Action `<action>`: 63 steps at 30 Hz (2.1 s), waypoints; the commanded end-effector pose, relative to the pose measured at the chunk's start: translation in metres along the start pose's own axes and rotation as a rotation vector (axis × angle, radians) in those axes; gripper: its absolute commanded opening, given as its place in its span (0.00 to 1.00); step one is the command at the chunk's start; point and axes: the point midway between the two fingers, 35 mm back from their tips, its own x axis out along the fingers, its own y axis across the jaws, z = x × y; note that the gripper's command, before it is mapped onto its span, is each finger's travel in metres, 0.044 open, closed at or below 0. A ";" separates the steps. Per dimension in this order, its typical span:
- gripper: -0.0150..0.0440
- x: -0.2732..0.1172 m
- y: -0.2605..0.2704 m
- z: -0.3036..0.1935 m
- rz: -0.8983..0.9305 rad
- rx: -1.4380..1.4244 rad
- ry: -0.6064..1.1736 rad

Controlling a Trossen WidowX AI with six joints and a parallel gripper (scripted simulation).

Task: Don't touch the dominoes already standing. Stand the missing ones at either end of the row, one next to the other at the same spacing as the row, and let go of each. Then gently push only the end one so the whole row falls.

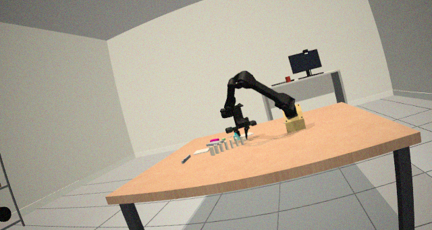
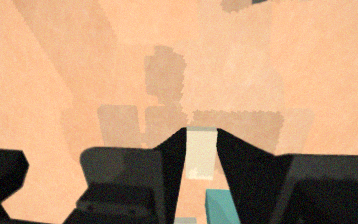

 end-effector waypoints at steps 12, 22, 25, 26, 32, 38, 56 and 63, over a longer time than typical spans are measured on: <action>0.44 -0.152 -0.008 -0.009 -0.004 -0.001 0.008; 0.44 -0.160 0.006 -0.017 -0.006 0.370 0.012; 0.44 -0.161 0.019 -0.024 -0.008 0.691 0.014; 0.44 -0.161 0.023 -0.026 -0.008 0.798 0.014; 0.44 -0.162 0.049 -0.036 -0.016 1.439 0.016; 0.44 -0.162 0.073 -0.043 -0.019 1.966 0.013; 0.44 -0.159 0.111 -0.051 -0.018 2.977 0.001; 0.44 -0.159 0.111 -0.051 -0.018 2.985 0.001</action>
